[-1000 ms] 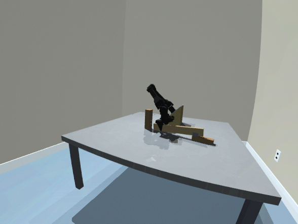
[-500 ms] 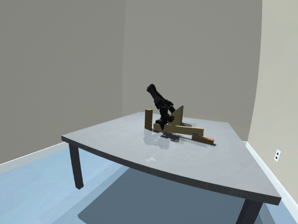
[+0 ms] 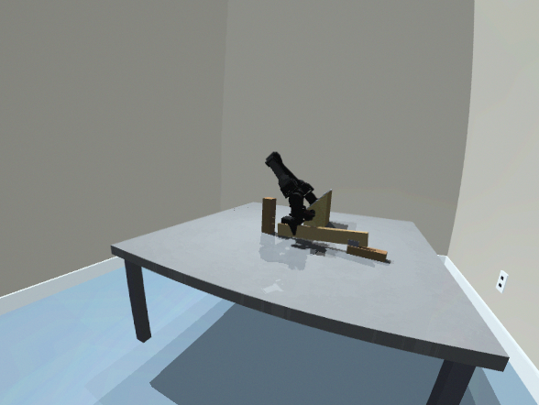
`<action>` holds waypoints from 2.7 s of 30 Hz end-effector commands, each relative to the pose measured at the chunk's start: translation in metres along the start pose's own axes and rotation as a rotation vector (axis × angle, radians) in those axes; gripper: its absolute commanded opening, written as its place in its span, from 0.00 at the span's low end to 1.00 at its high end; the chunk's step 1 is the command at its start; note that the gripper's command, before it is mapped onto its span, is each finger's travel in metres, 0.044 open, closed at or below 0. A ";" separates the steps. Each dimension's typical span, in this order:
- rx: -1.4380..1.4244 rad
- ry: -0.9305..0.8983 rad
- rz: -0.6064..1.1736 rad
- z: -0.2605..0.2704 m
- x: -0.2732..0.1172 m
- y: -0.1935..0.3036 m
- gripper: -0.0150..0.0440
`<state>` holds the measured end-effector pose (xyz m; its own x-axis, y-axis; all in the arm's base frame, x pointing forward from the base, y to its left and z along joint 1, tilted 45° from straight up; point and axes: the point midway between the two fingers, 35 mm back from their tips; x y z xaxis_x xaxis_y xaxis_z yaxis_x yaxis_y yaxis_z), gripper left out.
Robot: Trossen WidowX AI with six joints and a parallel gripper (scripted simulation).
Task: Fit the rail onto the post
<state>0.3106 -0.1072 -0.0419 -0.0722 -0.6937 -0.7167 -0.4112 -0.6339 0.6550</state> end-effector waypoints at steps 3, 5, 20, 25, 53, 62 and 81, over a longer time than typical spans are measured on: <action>-0.001 0.001 0.005 0.000 -0.001 0.000 0.25; -0.001 0.001 0.005 0.000 -0.002 0.000 0.25; -0.001 0.001 0.004 -0.001 -0.010 0.000 0.25; -0.001 0.001 0.004 -0.001 -0.012 0.000 0.25; -0.001 0.001 0.004 -0.003 -0.026 -0.001 0.25; -0.001 0.001 0.003 -0.003 -0.031 -0.001 0.25; -0.001 0.001 0.003 -0.002 -0.030 -0.001 0.25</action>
<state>0.3144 -0.0890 -0.0178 -0.0778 -0.7070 -0.7029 -0.4099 -0.6200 0.6690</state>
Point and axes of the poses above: the point midway between the two fingers, 35 mm back from their tips, its own x axis out along the fingers, its own z axis across the jaws, y = z × x, and after that the axes turned 6 degrees about x, right-handed
